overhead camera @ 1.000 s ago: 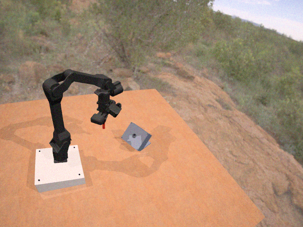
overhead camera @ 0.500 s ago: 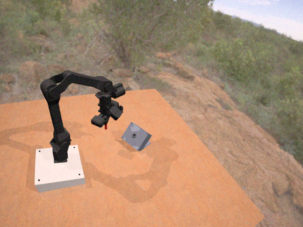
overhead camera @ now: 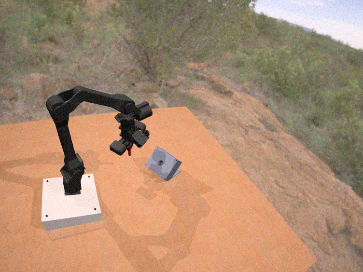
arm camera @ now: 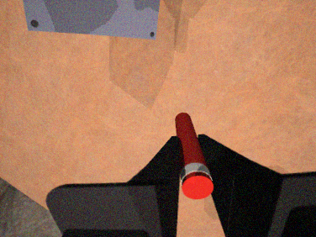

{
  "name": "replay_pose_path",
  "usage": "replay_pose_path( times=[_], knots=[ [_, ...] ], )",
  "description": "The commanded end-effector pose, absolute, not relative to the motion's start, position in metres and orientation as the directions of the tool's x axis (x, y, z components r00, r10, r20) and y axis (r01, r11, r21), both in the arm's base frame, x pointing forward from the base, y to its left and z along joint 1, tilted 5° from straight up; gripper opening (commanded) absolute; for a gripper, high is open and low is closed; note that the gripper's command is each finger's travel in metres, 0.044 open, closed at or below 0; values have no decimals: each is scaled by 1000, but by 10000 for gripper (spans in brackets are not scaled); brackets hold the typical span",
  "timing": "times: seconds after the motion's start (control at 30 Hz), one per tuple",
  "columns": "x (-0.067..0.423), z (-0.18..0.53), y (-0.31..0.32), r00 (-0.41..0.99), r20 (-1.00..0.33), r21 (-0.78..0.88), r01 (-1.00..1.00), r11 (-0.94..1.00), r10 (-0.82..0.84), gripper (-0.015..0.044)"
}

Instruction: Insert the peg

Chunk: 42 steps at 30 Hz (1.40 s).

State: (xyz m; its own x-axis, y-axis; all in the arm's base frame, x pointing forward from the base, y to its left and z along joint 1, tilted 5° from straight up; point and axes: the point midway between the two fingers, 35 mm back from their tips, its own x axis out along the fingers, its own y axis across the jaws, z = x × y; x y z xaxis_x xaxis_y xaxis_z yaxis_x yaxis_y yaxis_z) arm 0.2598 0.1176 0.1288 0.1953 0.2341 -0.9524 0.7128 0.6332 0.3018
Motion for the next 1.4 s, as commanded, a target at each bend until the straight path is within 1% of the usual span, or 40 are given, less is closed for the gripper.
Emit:
replay_pose_path(
  times=[0.0, 1.37],
  knots=[
    [262, 130, 115, 211, -944, 325, 729, 603, 253, 0],
    [281, 134, 80, 373, -857, 486, 814, 317, 356, 0]
  ],
)
